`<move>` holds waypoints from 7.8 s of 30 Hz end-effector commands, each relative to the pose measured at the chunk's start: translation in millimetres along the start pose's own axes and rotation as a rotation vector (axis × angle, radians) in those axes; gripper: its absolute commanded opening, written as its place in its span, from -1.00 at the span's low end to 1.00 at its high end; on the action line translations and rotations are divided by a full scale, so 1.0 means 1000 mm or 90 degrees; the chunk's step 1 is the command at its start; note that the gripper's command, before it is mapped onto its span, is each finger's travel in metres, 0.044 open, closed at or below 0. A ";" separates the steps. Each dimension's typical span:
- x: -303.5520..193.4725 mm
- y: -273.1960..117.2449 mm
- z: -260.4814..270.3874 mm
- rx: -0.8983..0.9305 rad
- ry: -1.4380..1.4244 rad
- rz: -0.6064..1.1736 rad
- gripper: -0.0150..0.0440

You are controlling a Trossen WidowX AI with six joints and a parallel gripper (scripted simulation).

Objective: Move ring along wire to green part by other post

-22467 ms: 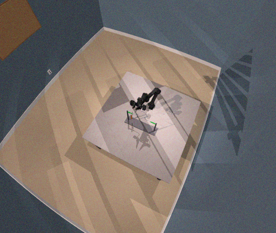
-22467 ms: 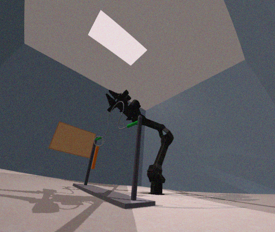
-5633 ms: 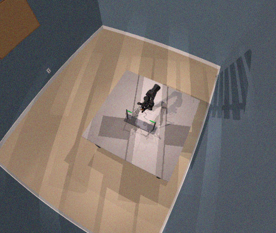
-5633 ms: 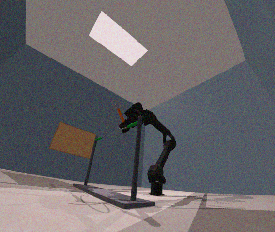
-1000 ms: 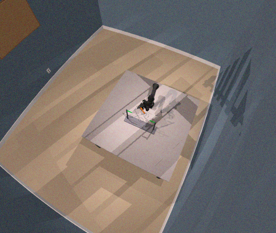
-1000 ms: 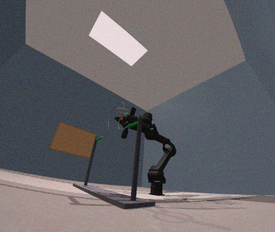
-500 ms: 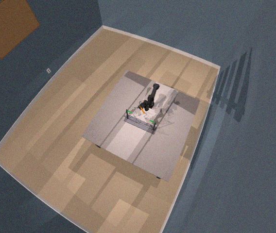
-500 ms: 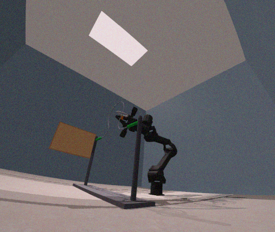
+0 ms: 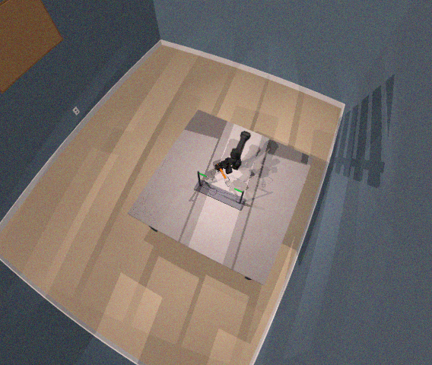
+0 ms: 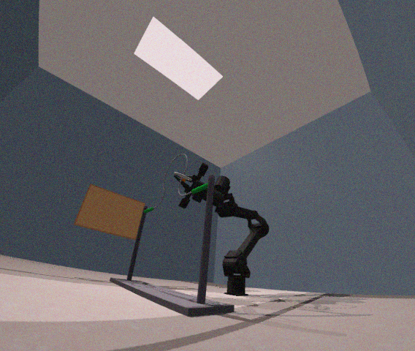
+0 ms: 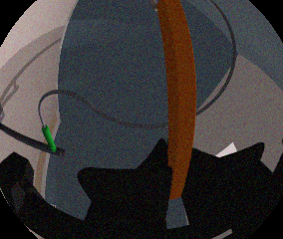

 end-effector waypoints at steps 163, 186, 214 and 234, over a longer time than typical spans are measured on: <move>0.180 -0.134 0.129 0.619 1.123 0.223 -1.00; 0.180 -0.135 0.132 0.619 1.123 0.223 -1.00; 0.158 -0.167 0.100 0.621 1.122 0.225 0.05; 0.158 -0.167 0.100 0.621 1.122 0.225 0.05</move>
Point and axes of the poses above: the point midway between the two fingers, 35 mm back from their tips, its own y axis out along the fingers, its own z axis across the jaws, x = y × z, the point moved 7 cm from there along -y, back along the fingers, and after that the axes turned 11 degrees about y, right-handed, at the moved point
